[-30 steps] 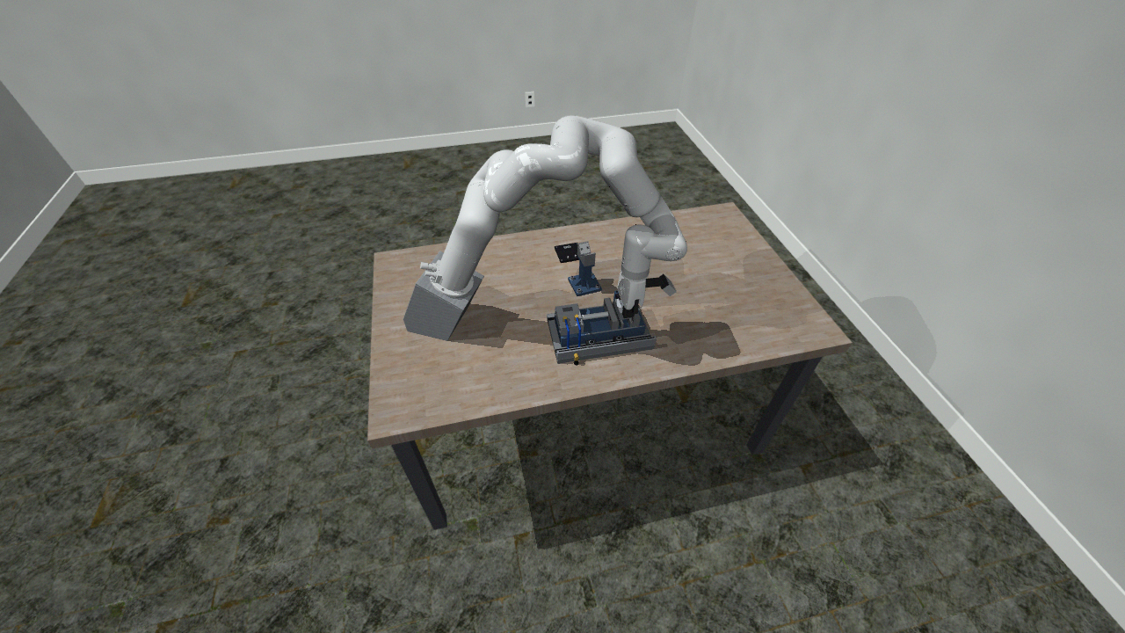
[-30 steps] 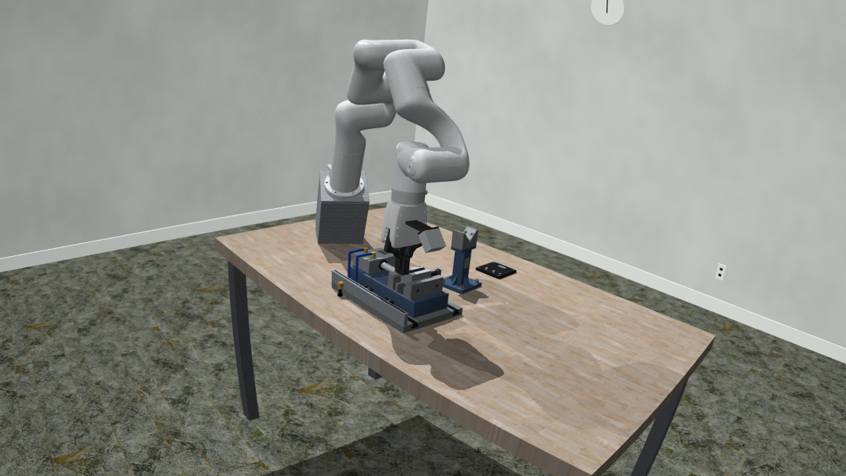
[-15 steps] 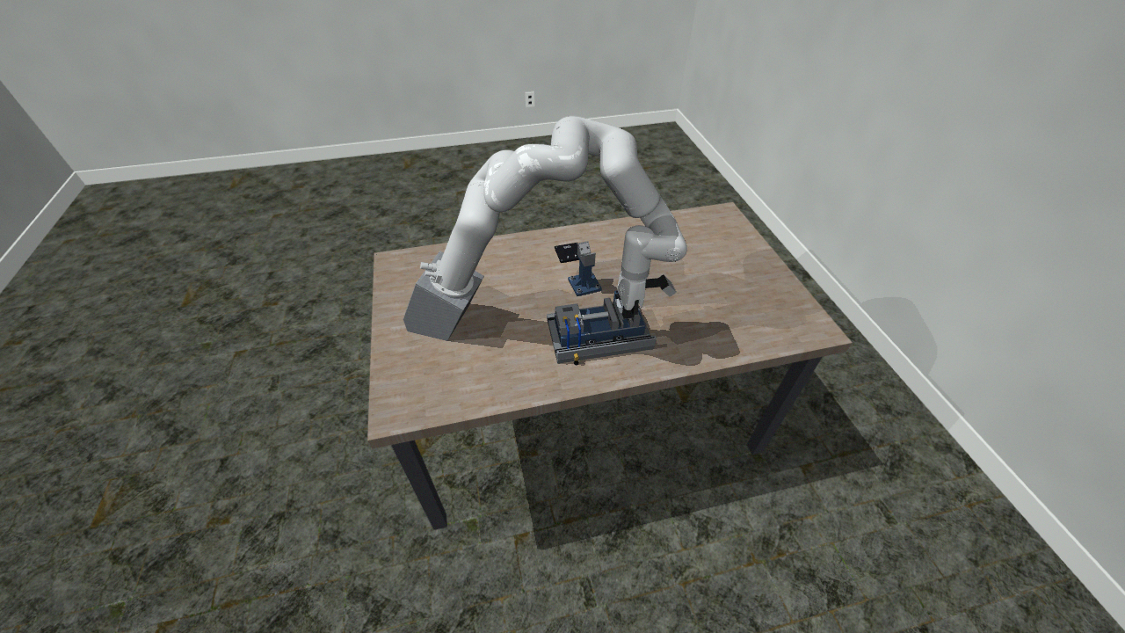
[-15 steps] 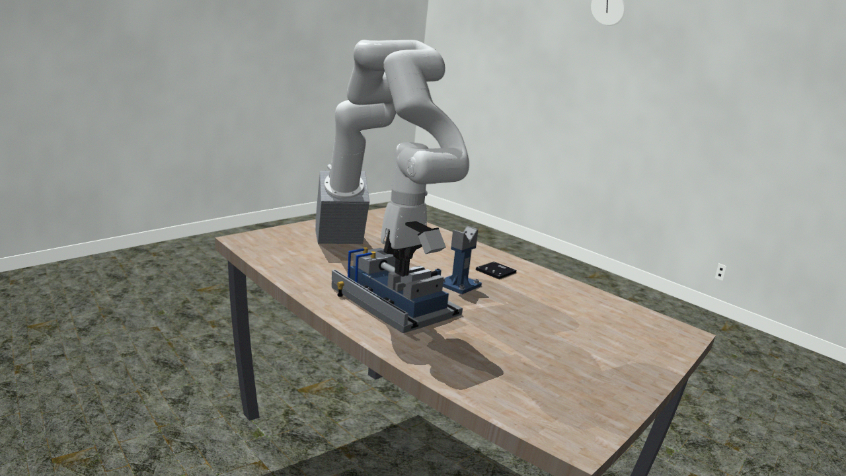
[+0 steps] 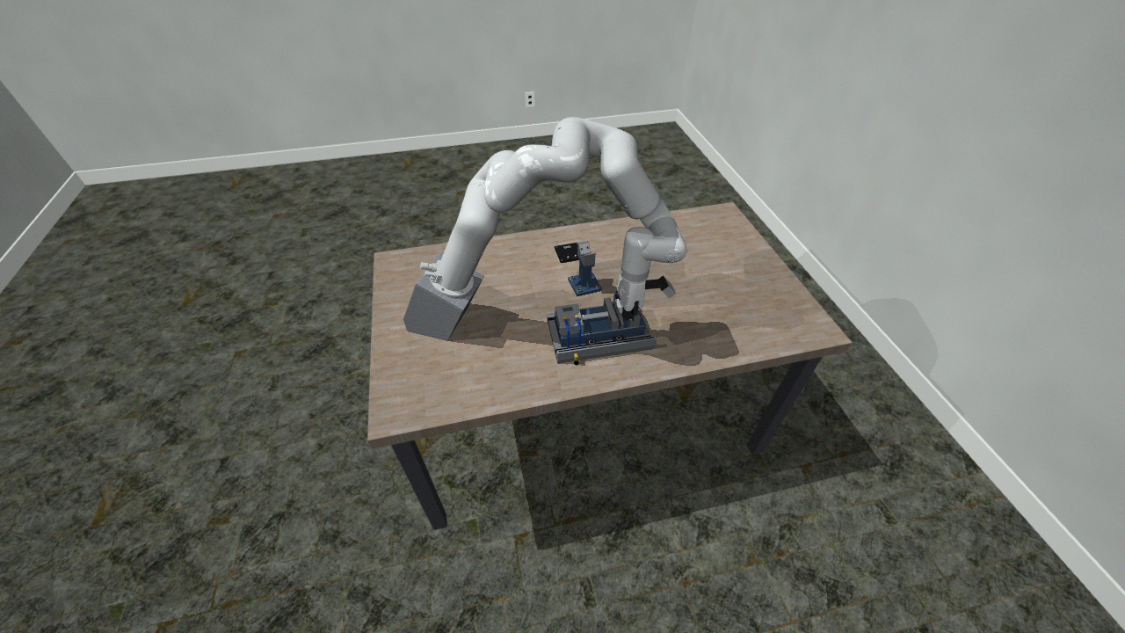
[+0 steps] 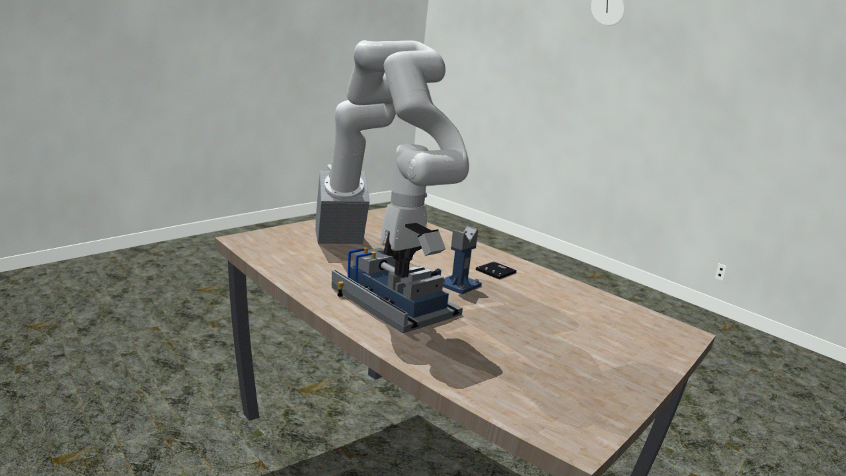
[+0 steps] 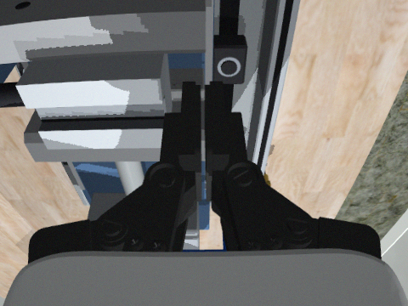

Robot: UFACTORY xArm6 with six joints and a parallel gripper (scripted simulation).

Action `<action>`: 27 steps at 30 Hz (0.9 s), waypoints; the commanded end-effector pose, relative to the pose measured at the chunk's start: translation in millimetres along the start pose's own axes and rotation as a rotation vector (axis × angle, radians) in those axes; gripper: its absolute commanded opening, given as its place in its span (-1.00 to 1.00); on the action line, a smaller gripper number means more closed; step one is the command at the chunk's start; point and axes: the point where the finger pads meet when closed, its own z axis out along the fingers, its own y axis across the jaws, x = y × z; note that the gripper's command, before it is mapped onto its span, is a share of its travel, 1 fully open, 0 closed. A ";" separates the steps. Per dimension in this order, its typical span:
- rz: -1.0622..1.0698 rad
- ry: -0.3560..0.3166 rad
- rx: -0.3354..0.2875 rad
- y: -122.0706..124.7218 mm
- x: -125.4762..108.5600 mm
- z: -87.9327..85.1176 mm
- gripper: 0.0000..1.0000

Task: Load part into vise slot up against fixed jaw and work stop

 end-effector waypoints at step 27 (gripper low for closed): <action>0.000 0.003 -0.001 0.3 1.3 2.2 -1.00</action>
